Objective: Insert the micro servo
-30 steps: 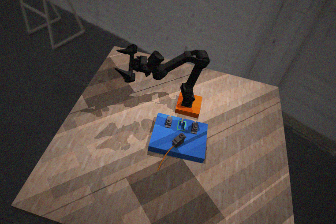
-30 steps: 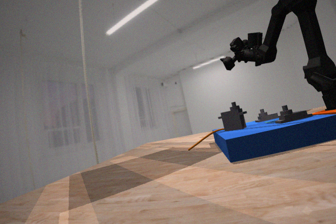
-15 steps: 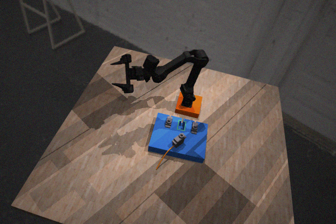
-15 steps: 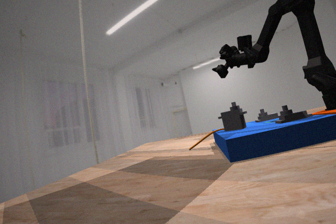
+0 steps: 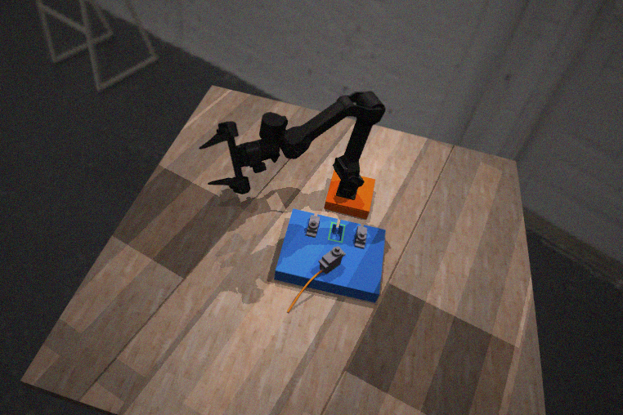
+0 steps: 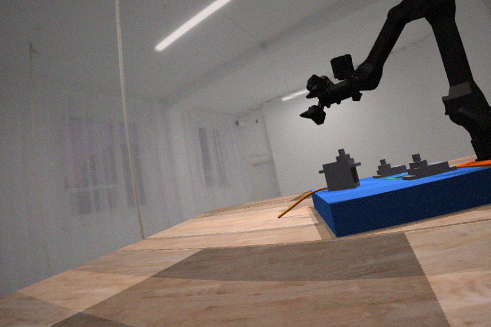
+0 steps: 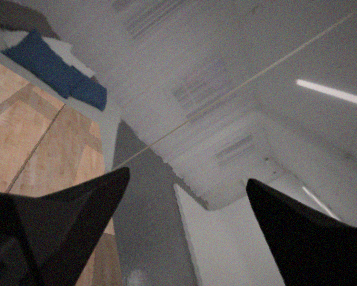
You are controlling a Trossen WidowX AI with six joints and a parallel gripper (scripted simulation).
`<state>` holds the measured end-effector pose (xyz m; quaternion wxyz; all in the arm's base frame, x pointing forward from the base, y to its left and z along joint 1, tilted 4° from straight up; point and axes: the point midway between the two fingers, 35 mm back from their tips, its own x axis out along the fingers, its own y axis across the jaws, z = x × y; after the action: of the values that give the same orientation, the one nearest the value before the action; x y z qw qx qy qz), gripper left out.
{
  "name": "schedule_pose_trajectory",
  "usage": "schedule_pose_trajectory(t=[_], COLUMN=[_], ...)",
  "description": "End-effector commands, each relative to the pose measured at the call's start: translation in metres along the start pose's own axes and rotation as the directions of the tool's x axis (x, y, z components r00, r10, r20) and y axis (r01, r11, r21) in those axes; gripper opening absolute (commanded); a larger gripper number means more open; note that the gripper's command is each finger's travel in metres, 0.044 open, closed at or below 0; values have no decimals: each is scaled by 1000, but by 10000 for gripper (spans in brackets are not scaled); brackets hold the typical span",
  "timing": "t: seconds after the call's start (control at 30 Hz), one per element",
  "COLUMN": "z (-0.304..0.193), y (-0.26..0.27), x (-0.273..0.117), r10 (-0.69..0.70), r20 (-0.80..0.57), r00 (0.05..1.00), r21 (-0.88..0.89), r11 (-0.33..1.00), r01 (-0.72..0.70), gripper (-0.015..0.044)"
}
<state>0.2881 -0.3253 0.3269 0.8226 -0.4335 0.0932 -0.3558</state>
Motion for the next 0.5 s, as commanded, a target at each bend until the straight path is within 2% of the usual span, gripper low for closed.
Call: schedule_pose_trajectory(t=[0.0, 0.47], z=[5, 28], y=[24, 94], x=[7, 11], r10=[88, 349], r20=[-24, -81], r00=[996, 934], r21=[-59, -267], r11=[994, 895], r01=[-89, -357], gripper=[440, 440])
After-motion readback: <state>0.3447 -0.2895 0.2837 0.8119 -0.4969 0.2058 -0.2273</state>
